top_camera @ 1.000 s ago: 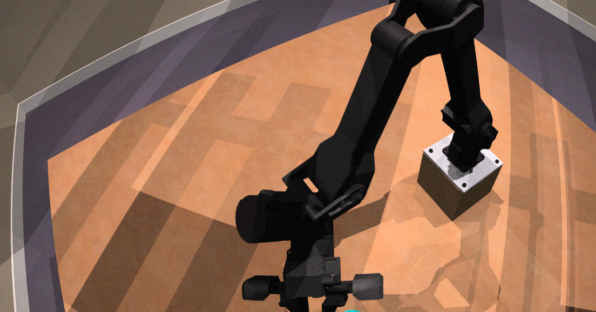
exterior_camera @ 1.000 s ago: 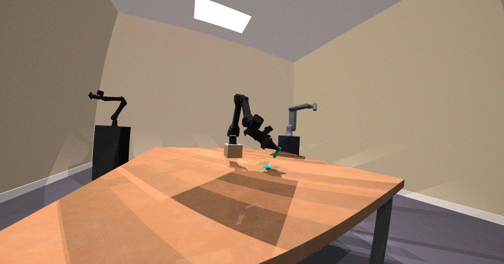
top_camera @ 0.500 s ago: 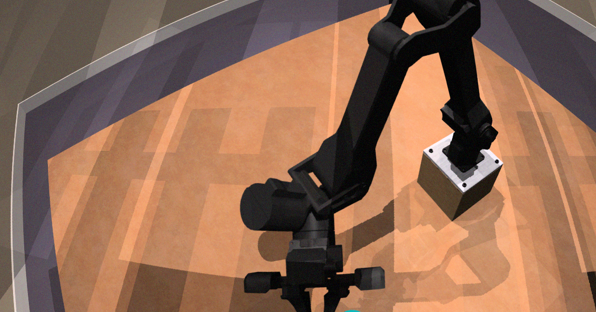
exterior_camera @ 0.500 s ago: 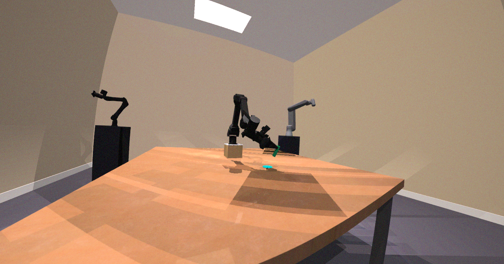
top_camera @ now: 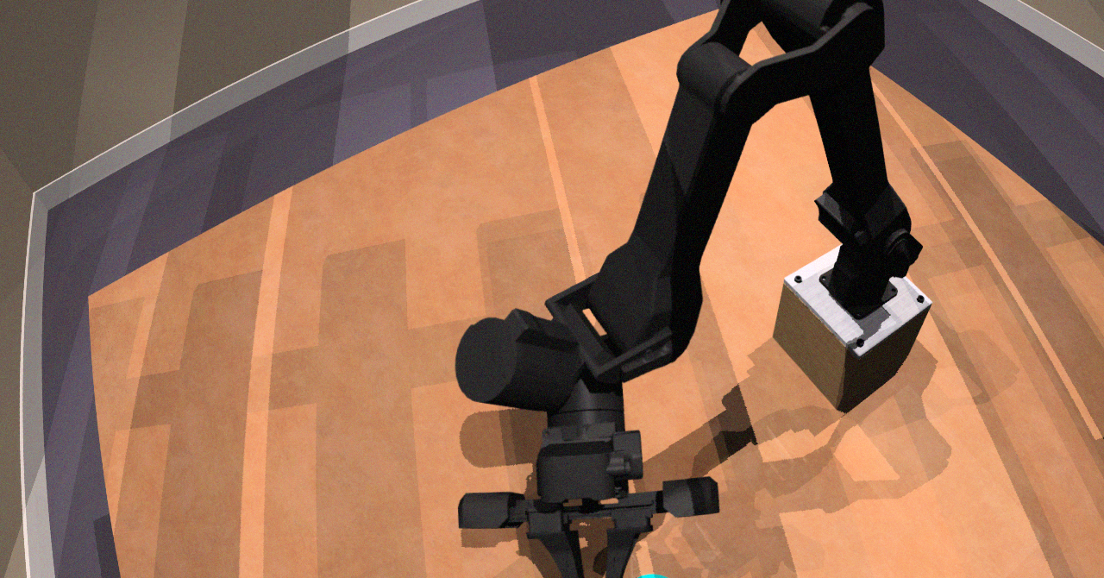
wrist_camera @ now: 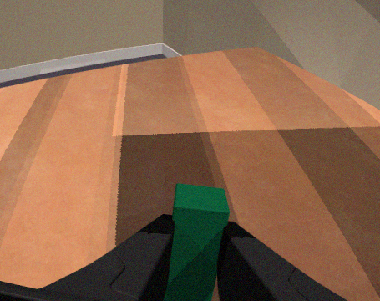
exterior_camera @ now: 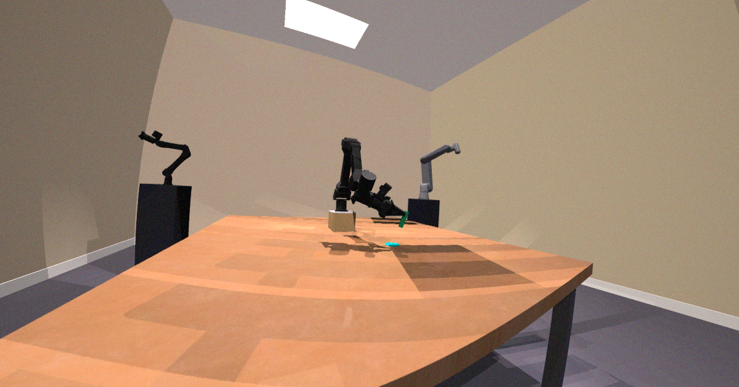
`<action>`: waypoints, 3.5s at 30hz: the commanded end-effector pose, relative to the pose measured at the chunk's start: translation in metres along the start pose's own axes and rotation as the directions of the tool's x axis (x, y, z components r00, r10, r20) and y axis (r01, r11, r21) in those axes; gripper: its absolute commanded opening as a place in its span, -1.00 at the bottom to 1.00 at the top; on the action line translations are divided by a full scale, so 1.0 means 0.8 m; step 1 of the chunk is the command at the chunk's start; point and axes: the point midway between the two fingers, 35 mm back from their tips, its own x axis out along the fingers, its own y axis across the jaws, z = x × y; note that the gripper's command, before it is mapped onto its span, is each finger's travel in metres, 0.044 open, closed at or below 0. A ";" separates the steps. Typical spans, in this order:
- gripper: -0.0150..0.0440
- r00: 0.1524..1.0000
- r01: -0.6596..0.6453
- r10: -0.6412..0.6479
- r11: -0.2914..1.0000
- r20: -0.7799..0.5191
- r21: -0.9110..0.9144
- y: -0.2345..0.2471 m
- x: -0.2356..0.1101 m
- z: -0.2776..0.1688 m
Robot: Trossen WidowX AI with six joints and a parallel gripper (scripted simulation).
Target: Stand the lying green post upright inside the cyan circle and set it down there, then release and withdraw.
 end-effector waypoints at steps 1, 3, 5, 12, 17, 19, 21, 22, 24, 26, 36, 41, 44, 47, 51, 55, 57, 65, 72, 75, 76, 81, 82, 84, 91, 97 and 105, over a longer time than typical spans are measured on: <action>-0.42 1.000 -0.010 0.010 1.000 0.021 0.003 0.004 -0.004 -0.002; -0.42 0.999 -0.013 0.013 1.000 0.031 0.000 0.005 -0.006 -0.002; -0.42 0.999 -0.017 0.017 1.000 0.042 -0.003 0.007 -0.008 -0.002; -0.42 0.996 -0.030 0.031 0.999 0.078 -0.016 0.012 -0.015 -0.001; -0.42 0.994 -0.039 0.041 0.999 0.103 -0.026 0.016 -0.020 0.000; -0.42 0.993 -0.043 0.046 0.999 0.113 -0.030 0.017 -0.022 0.000; -0.42 0.991 -0.046 0.050 0.998 0.122 -0.035 0.019 -0.025 0.000; -0.42 0.991 -0.048 0.052 0.998 0.127 -0.037 0.020 -0.026 0.000; -0.42 0.989 -0.052 0.057 0.998 0.136 -0.041 0.022 -0.028 0.000; -0.42 0.987 -0.056 0.062 0.997 0.145 -0.046 0.024 -0.030 0.000; -0.42 0.978 -0.074 0.087 0.995 0.188 -0.072 0.034 -0.041 0.001; -0.42 0.973 -0.084 0.100 0.993 0.208 -0.086 0.039 -0.047 0.001; -0.42 0.970 -0.089 0.108 0.992 0.219 -0.094 0.043 -0.051 0.001; -0.42 0.966 -0.095 0.117 0.990 0.229 -0.103 0.046 -0.054 0.001; -0.42 0.962 -0.101 0.127 0.988 0.241 -0.114 0.050 -0.058 0.001; -0.42 0.961 -0.103 0.129 0.988 0.244 -0.116 0.051 -0.059 0.001; -0.42 0.961 -0.103 0.129 0.988 0.244 -0.116 0.051 -0.059 0.001; -0.42 0.961 -0.103 0.129 0.988 0.244 -0.116 0.051 -0.059 0.001; -0.42 0.961 -0.103 0.129 0.988 0.244 -0.116 0.050 -0.057 -0.003; -0.42 0.961 -0.103 0.129 0.988 0.244 -0.116 0.048 -0.054 -0.012; -0.42 0.961 -0.103 0.129 0.988 0.244 -0.116 0.047 -0.052 -0.015; -0.42 0.961 -0.103 0.129 0.988 0.244 -0.116 0.044 -0.046 -0.031; -0.42 0.961 -0.103 0.129 0.988 0.244 -0.116 0.044 -0.045 -0.034; -0.42 0.961 -0.103 0.129 0.988 0.244 -0.116 0.043 -0.042 -0.041; -0.42 0.961 -0.103 0.129 0.988 0.244 -0.116 0.041 -0.034 -0.064; -0.42 0.961 -0.103 0.129 0.988 0.243 -0.115 0.042 -0.027 -0.085; -0.42 0.961 -0.103 0.129 0.988 0.243 -0.115 0.044 -0.022 -0.105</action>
